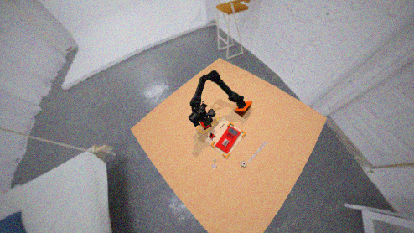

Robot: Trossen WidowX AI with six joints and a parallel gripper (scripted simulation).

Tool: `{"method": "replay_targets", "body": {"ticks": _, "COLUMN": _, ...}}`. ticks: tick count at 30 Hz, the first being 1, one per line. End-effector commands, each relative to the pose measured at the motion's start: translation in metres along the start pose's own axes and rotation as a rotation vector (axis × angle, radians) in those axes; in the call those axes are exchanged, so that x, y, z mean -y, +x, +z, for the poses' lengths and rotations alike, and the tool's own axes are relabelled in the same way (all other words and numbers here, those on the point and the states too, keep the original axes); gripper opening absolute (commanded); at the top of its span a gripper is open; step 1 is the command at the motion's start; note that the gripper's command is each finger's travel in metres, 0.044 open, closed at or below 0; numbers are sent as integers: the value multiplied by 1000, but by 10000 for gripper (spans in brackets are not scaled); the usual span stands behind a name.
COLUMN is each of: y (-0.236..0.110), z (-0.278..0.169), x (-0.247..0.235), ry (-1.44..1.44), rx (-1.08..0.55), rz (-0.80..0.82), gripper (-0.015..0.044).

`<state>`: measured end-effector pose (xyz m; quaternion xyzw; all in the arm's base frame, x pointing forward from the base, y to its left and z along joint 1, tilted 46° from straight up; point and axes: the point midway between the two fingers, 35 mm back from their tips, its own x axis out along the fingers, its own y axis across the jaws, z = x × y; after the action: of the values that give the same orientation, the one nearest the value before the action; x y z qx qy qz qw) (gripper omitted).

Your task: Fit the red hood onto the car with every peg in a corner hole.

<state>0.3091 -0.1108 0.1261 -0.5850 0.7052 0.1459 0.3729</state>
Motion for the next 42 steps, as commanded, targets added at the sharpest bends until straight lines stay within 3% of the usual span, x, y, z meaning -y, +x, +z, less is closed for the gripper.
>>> {"method": "replay_targets", "body": {"ticks": 1, "y": 2, "z": 0, "x": 0, "ry": -2, "rx": -3, "rz": -3, "gripper": 440}}
{"method": "replay_targets", "body": {"ticks": 33, "y": 18, "z": -1, "x": 0, "ry": -2, "rx": -4, "rz": -3, "gripper": 440}}
{"method": "replay_targets", "body": {"ticks": 37, "y": 16, "z": 0, "x": 0, "ry": 1, "rx": 0, "rz": -1, "gripper": 335}}
{"method": "replay_targets", "body": {"ticks": 42, "y": 16, "z": 0, "x": 0, "ry": 1, "rx": 0, "rz": -1, "gripper": 302}}
